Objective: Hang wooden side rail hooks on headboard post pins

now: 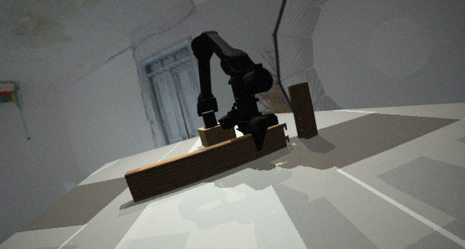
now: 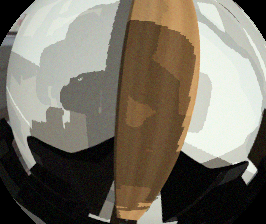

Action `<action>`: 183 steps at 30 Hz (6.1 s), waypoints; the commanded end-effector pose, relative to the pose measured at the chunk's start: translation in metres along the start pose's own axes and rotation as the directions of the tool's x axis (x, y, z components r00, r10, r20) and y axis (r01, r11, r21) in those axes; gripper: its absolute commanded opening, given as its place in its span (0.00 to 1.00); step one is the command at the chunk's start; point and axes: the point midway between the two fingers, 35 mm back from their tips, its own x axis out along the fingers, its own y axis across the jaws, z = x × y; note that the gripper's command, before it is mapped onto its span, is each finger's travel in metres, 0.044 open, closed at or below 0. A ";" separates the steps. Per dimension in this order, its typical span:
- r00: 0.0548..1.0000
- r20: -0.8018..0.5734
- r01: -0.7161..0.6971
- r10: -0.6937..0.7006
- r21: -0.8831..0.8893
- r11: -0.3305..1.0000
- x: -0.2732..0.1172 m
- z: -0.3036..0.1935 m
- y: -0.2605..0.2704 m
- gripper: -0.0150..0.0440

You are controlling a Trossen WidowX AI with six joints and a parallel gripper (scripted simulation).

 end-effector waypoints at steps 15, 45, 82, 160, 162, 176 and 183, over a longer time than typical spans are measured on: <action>1.000 0.001 -0.009 0.009 -0.003 1.000 -0.007 0.000 0.002 0.25; 1.000 0.001 -0.009 0.009 -0.003 1.000 -0.012 0.000 0.002 0.25; 1.000 0.001 -0.009 0.009 -0.003 1.000 -0.018 0.000 0.002 0.25; 1.000 0.000 -0.009 0.009 -0.003 1.000 -0.021 -0.005 0.006 0.25; 1.000 0.000 -0.009 0.009 -0.003 1.000 -0.021 -0.005 0.006 0.25; 1.000 0.000 -0.010 0.010 -0.003 1.000 -0.021 -0.006 0.008 0.25; 1.000 0.000 -0.010 0.010 -0.003 1.000 -0.021 -0.007 0.007 0.25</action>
